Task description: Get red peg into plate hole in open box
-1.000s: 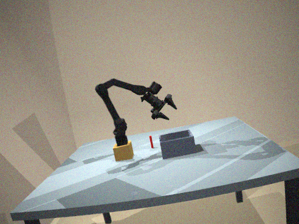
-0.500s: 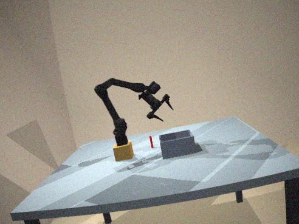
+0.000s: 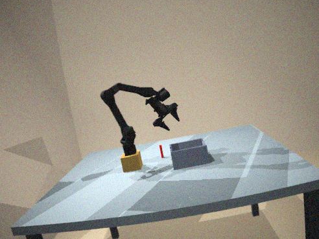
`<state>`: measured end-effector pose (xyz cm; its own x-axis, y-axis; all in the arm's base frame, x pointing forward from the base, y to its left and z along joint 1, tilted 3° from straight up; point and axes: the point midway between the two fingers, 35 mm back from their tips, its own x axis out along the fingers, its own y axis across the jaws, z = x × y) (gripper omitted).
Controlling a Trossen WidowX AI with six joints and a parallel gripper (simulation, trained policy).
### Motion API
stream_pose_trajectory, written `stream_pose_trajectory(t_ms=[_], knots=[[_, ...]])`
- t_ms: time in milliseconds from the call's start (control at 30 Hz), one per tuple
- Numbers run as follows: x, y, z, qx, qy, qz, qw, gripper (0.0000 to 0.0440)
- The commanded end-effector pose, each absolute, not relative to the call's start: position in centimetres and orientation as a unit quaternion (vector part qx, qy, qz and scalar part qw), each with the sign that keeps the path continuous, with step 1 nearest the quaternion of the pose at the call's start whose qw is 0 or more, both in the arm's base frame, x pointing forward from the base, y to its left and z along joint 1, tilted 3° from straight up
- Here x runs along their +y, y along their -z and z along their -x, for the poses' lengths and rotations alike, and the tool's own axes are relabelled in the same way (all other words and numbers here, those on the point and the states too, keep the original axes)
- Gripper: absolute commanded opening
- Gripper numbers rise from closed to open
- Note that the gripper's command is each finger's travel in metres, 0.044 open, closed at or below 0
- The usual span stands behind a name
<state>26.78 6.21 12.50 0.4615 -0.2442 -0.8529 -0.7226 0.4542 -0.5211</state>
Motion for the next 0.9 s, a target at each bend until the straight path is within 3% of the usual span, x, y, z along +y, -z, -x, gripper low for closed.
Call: stream_pose_trajectory(t_ms=[0,867], knots=[[6.5,-12.5,-26.1,0.511,-0.148,0.443,0.722,0.044],[7.5,-9.9,-20.4,0.646,0.099,0.093,0.751,0.044]])
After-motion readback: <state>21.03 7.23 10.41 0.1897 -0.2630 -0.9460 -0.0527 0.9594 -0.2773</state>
